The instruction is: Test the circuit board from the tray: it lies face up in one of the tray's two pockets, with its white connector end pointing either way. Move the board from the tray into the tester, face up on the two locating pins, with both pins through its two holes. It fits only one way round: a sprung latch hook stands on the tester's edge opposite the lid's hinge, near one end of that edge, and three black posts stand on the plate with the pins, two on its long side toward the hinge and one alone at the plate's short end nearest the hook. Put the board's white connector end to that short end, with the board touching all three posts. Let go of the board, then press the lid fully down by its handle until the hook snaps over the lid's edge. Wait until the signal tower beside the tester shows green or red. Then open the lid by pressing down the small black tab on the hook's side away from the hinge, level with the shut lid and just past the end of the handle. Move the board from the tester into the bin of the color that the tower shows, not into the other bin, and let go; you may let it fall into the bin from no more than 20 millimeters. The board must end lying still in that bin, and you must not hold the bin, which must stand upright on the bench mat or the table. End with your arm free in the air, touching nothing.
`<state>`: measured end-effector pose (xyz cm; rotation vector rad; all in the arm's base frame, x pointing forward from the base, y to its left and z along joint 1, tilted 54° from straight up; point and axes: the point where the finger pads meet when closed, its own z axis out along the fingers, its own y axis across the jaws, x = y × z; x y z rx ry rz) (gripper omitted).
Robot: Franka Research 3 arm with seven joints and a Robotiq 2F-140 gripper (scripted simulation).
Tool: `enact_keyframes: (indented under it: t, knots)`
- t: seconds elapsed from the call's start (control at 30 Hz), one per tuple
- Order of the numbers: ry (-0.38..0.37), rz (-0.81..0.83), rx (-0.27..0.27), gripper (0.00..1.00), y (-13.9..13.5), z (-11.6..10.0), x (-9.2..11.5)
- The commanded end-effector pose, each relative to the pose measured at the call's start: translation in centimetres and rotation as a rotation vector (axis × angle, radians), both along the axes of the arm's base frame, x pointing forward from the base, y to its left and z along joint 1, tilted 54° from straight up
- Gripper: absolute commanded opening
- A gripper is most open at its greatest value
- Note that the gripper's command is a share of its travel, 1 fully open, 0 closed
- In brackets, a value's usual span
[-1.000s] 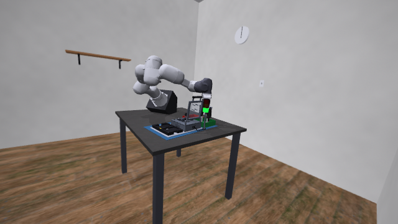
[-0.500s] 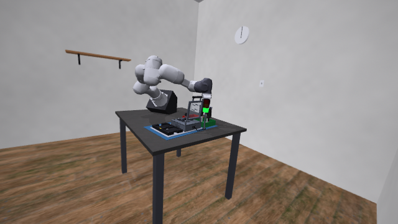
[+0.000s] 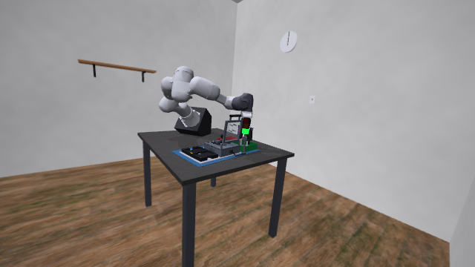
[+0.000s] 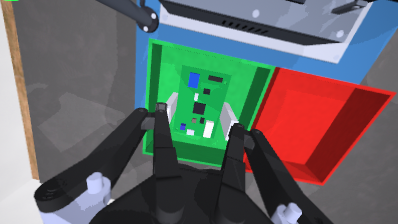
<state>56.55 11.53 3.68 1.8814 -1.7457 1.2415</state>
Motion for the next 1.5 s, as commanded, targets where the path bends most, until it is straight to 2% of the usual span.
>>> enact_keyframes:
  t: [0.0,1.23,1.27,1.47]
  knots:
    - [-0.003,-0.002,0.003,0.46,-0.08,-0.09,0.09]
    - [-0.003,-0.002,0.003,0.46,-0.09,-0.09,0.09]
    - [-0.003,-0.002,0.003,0.58,-0.09,-0.09,0.09]
    - [-0.003,-0.002,0.003,0.58,-0.09,-0.09,0.09]
